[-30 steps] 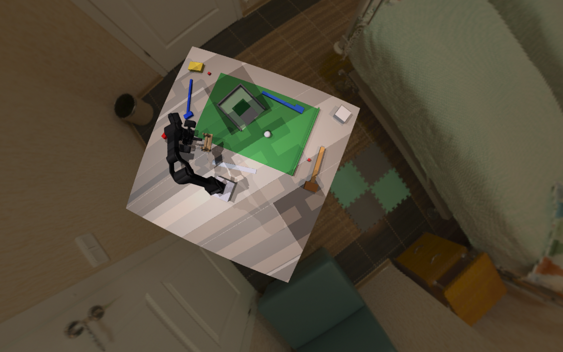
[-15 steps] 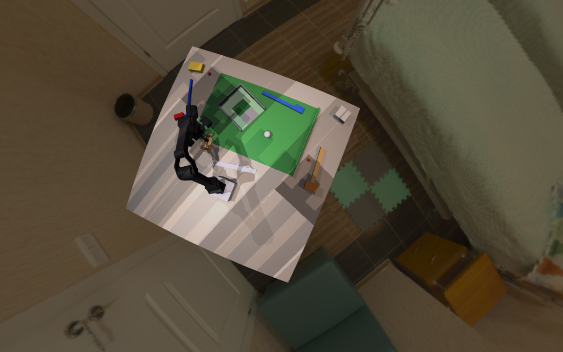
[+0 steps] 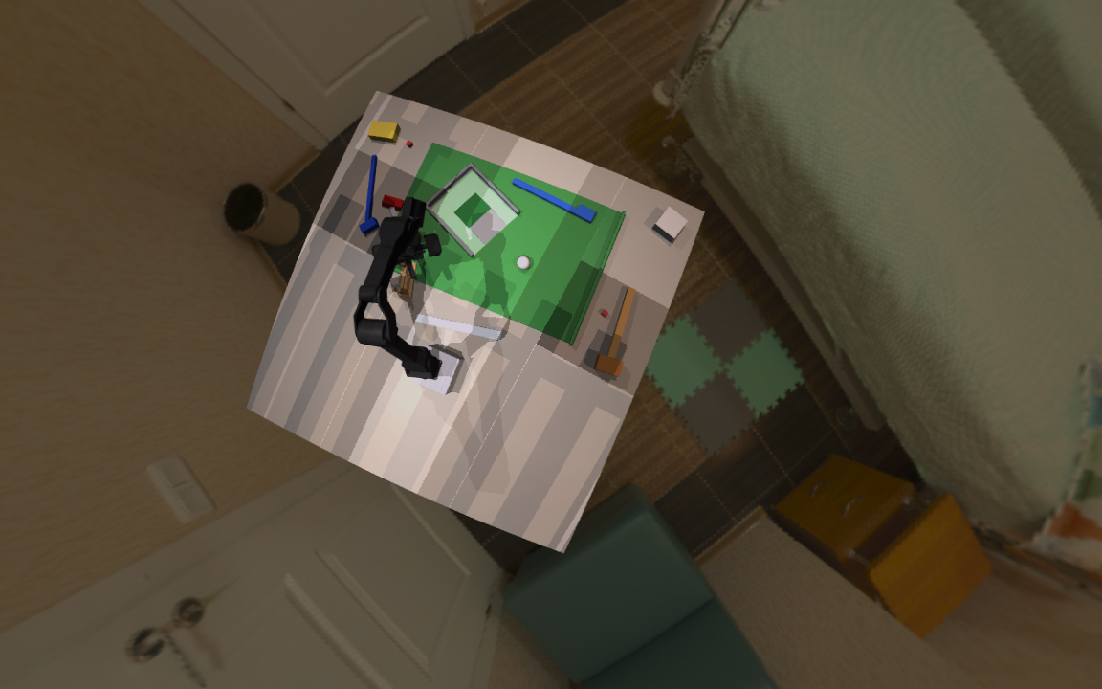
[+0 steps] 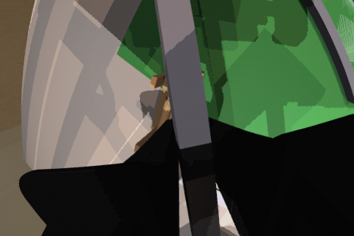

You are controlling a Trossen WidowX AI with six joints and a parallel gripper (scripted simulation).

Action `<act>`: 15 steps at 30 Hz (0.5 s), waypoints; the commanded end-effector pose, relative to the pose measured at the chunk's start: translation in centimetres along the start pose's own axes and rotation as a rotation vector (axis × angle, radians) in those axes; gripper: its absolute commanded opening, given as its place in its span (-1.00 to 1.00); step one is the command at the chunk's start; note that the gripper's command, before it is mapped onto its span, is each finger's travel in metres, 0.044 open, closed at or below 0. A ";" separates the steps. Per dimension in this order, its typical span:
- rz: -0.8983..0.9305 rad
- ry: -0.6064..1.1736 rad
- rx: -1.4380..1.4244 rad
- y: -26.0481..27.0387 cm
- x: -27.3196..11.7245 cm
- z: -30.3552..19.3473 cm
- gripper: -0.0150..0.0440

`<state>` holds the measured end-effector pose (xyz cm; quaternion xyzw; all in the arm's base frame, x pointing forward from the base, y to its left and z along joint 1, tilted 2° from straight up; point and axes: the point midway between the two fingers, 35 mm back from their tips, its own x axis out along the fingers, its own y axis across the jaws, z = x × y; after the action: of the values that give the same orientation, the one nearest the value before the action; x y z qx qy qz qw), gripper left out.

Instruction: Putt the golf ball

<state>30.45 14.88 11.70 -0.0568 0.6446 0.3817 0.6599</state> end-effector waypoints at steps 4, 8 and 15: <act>0.074 -0.058 0.261 -2.4 -2.1 -0.2 -0.49; 0.116 -0.090 0.408 -3.8 -3.3 -0.5 -0.49; 0.186 -0.150 0.629 -6.3 -5.4 -1.4 -0.49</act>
<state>33.13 8.67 13.36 0.1933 0.6853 0.2467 0.6574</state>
